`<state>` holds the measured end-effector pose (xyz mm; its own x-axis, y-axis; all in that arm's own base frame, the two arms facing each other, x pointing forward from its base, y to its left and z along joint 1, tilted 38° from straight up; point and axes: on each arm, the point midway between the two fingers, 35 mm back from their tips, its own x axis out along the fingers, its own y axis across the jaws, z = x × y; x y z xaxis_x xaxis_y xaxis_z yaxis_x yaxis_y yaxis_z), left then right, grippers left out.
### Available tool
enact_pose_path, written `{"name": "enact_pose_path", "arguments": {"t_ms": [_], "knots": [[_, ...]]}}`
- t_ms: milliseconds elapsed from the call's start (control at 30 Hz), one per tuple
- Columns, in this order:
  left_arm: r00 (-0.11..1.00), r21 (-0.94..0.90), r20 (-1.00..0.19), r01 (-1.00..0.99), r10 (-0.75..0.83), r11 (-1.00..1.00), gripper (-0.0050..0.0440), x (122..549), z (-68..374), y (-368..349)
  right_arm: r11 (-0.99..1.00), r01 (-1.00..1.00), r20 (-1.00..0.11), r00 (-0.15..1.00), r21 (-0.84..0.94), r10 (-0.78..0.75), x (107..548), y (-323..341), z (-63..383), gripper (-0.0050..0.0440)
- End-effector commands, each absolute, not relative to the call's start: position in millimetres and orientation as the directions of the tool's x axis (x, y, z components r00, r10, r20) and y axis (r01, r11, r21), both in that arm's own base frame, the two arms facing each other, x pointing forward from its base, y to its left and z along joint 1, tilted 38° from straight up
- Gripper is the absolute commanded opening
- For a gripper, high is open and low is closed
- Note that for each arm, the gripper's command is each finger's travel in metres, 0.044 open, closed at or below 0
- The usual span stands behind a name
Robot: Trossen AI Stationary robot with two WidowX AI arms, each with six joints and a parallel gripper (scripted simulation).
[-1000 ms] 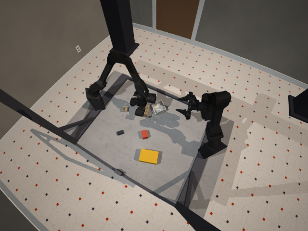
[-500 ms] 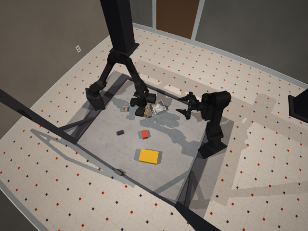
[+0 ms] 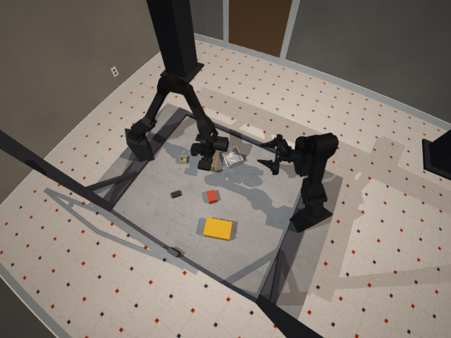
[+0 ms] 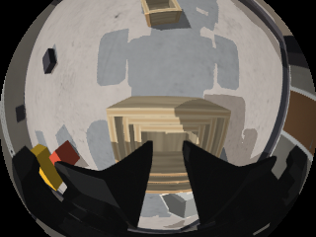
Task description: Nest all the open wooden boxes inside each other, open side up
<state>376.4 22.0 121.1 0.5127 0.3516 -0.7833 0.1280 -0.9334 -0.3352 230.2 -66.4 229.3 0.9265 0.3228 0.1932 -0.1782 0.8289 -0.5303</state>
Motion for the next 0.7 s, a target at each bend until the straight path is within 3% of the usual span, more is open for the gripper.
{"name": "enact_pose_path", "arguments": {"t_ms": [0, 667], "knots": [[0.528, -0.331, -0.774, 0.134, 0.35, -0.934, 0.013, 377.4, 128.1, 21.6, 0.83, -0.179, 0.192, 0.927, -0.528, 0.322, 229.7, -66.5, 228.8, 0.04], [0.528, -0.331, -0.774, 0.134, 0.35, -0.934, 0.001, 377.4, 128.1, 21.6, 0.83, -0.179, 0.192, 0.927, -0.528, 0.322, 229.7, -66.5, 228.8, 0.04]]}}
